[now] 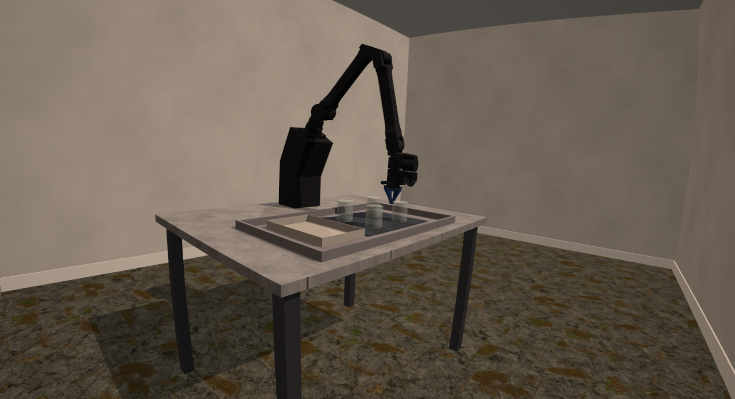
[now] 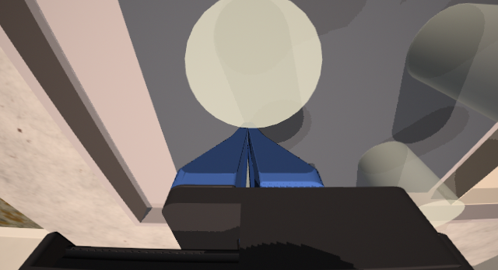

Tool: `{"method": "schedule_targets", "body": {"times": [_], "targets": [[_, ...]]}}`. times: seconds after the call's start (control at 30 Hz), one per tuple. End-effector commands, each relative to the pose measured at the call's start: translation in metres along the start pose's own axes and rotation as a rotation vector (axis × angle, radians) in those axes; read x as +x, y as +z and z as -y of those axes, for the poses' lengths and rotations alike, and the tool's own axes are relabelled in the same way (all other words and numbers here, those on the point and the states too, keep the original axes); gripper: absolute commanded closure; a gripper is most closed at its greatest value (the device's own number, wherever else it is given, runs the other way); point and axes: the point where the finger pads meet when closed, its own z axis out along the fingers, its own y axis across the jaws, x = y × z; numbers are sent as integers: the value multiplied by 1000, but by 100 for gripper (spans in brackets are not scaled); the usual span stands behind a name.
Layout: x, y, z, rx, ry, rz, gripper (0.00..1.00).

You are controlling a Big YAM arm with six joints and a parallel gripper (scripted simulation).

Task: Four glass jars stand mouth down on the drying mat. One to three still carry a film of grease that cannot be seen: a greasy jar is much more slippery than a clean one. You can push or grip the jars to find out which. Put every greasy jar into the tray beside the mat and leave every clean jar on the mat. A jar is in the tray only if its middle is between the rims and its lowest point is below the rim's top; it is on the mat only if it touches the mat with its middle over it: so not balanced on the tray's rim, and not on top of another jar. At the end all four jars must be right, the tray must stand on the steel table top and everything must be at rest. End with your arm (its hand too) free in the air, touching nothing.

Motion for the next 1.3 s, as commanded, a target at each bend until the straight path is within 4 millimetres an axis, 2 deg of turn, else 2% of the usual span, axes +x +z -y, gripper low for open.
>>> {"method": "schedule_targets", "body": {"times": [0.0,1.27], "targets": [[-15,-6,2,-2,4,21,100],[-19,-6,2,-2,4,21,100]]}}
